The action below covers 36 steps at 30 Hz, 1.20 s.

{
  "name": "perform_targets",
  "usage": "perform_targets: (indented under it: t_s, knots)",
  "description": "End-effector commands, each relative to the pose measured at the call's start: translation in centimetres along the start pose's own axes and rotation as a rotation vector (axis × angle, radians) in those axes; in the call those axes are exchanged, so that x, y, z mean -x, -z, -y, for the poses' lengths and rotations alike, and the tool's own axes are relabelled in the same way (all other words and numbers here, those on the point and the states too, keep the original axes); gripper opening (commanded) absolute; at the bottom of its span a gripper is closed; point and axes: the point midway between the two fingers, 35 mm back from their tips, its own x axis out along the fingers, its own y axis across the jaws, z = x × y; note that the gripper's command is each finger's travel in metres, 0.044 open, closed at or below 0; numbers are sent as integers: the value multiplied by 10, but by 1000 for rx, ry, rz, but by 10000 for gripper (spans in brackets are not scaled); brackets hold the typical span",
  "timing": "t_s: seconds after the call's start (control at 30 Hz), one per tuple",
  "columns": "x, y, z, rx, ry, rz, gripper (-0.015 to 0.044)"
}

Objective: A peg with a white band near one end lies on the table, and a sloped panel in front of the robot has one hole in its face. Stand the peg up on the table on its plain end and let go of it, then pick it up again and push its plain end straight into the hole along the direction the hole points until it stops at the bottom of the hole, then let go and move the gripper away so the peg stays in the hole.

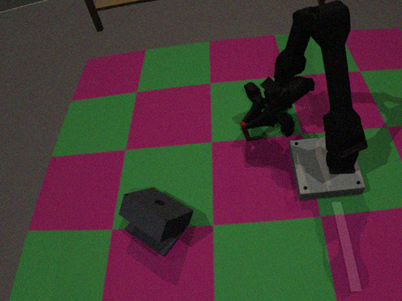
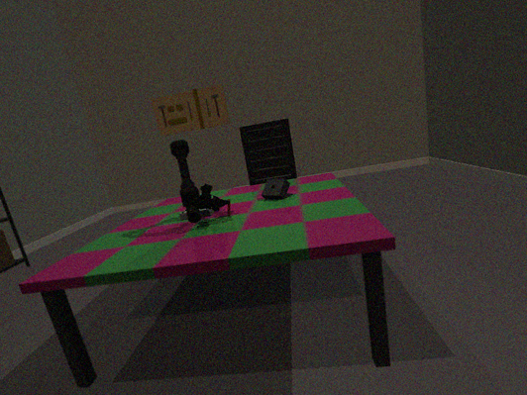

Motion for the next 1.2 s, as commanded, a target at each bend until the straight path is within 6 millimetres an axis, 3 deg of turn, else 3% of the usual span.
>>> perform_targets:
  t_s: [0.0, 1.17]
  knots:
    - [1, 2, 0, 0, 0, 0, 49]
    - [6, 4, 1, 2, 7, 18, 49]
